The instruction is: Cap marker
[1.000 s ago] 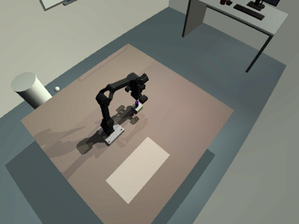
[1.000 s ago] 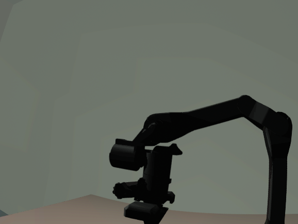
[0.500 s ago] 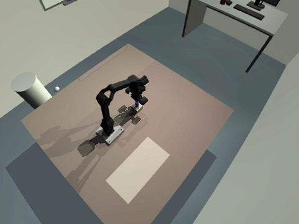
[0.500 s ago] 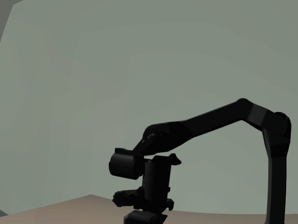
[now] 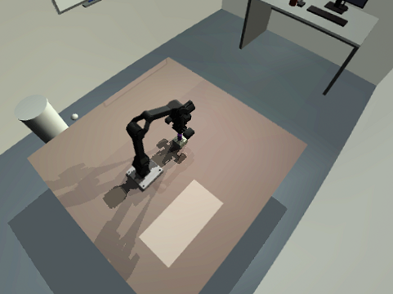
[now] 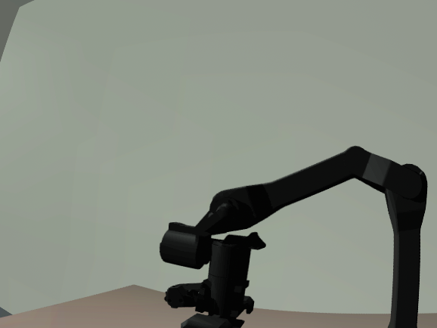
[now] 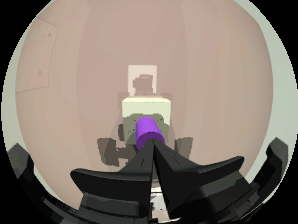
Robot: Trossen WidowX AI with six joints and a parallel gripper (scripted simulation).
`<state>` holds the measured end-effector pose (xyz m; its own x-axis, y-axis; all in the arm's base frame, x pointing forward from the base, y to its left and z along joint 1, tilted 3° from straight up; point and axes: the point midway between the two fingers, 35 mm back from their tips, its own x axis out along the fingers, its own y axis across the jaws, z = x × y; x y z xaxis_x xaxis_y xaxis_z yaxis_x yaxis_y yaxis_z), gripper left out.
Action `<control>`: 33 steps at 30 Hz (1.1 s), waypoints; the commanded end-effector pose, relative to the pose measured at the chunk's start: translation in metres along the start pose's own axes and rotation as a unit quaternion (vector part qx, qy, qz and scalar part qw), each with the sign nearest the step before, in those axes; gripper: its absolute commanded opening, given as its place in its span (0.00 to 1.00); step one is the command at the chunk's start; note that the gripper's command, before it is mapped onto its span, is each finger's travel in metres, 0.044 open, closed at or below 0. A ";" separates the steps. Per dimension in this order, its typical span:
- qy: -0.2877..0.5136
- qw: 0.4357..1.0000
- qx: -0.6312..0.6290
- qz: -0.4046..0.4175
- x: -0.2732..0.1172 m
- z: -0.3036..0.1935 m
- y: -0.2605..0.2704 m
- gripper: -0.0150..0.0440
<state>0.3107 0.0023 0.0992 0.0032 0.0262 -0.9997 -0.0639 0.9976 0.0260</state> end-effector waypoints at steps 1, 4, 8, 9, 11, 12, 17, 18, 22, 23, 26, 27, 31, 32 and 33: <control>0.000 1.000 0.000 0.000 0.000 0.000 0.000 0.25; 0.000 1.000 0.000 0.000 0.000 0.000 0.000 0.25; 0.000 1.000 0.000 0.000 -0.007 0.001 0.000 0.25; 0.000 1.000 0.000 0.000 -0.016 0.003 0.000 0.25; 0.000 1.000 0.000 0.000 -0.039 0.005 0.000 0.25; -0.001 1.000 0.000 0.000 -0.050 0.005 0.000 0.25; -0.001 1.000 0.000 0.000 -0.089 0.002 0.000 0.25; -0.001 1.000 0.000 0.000 -0.089 0.002 0.000 0.25; -0.001 1.000 0.000 0.000 -0.089 0.002 0.000 0.39; -0.001 1.000 0.000 0.000 -0.089 0.002 0.000 0.43; -0.001 1.000 0.000 0.000 -0.089 0.002 0.000 0.57; -0.001 1.000 0.000 0.000 -0.089 0.002 0.000 0.61; -0.001 1.000 0.000 0.000 -0.089 0.002 0.000 0.79; -0.001 1.000 0.000 0.000 -0.089 0.002 0.000 0.83; -0.001 1.000 0.000 0.000 -0.089 0.002 0.000 0.88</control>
<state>0.3127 0.0003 0.1881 0.0058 0.0264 -0.9996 -0.0609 0.9978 0.0260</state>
